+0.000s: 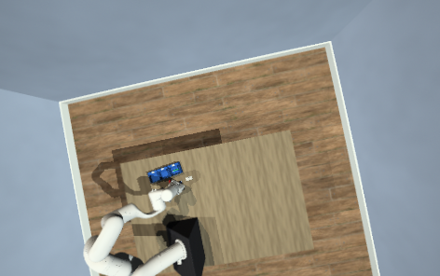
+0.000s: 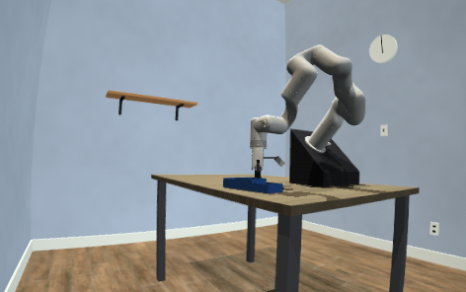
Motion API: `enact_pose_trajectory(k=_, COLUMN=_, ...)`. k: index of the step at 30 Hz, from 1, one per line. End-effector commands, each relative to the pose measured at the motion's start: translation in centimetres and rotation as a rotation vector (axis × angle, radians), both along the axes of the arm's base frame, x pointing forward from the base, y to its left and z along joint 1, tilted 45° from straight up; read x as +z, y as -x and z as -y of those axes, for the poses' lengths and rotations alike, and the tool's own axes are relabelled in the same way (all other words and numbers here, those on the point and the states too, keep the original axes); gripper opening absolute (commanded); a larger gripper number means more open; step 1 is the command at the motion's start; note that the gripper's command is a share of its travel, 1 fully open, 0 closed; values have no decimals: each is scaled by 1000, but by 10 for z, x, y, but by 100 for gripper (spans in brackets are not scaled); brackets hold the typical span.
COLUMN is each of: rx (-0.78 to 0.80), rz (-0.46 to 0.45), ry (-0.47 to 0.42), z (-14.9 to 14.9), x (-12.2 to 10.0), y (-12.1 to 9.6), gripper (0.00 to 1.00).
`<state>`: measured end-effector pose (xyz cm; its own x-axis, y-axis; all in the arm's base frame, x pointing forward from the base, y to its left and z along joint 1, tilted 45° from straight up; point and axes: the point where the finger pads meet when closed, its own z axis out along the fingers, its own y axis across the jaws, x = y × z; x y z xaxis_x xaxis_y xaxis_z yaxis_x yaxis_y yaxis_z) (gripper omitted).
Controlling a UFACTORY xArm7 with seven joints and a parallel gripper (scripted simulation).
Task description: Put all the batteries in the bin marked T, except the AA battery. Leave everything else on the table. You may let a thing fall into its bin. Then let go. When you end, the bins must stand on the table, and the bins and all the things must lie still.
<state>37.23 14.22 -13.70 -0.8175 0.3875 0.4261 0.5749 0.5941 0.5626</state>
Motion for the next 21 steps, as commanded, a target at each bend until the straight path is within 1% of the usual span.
enact_pose_trajectory(k=1, rx=-3, rz=2, ry=2, z=2, x=0, y=-1, gripper=0)
enact_pose_trajectory(k=21, rx=-3, rz=2, ry=2, z=4, x=3, y=-1, gripper=0)
